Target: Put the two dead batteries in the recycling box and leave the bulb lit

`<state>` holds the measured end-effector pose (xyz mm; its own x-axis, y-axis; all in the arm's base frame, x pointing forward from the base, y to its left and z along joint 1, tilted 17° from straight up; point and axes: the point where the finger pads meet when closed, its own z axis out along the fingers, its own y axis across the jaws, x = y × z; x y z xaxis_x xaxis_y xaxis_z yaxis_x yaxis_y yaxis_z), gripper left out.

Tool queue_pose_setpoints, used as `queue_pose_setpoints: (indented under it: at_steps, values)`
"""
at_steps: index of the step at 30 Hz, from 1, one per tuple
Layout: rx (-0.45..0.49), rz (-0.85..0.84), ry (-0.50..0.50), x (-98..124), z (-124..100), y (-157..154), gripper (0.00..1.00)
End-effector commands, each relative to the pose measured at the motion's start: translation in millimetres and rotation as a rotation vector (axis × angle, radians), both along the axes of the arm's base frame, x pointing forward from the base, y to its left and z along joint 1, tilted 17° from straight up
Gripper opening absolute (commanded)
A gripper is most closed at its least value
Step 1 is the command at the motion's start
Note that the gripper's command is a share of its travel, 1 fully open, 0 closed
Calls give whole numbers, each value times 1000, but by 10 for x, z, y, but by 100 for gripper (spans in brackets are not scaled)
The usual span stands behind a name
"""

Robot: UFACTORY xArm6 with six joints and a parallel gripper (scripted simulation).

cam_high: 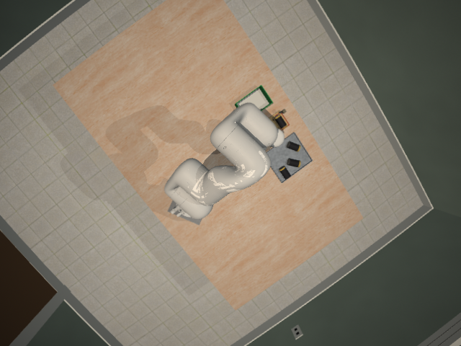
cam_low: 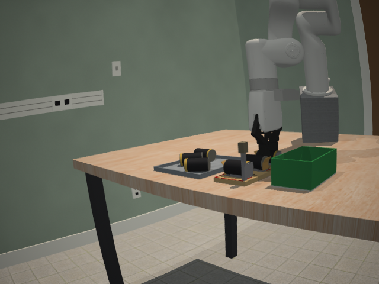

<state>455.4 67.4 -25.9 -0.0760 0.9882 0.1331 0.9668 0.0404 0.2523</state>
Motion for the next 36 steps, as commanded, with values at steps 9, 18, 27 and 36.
queue_pose_setpoints:
  at_steps: [9,18,27,36]
  values:
    - [0,0,-3,-82,367,-54,28]
    - [0,0,-3,-101,440,-66,28]
    - [0,0,-3,-197,815,-124,28]
    - [0,0,-3,-273,1109,-169,28]
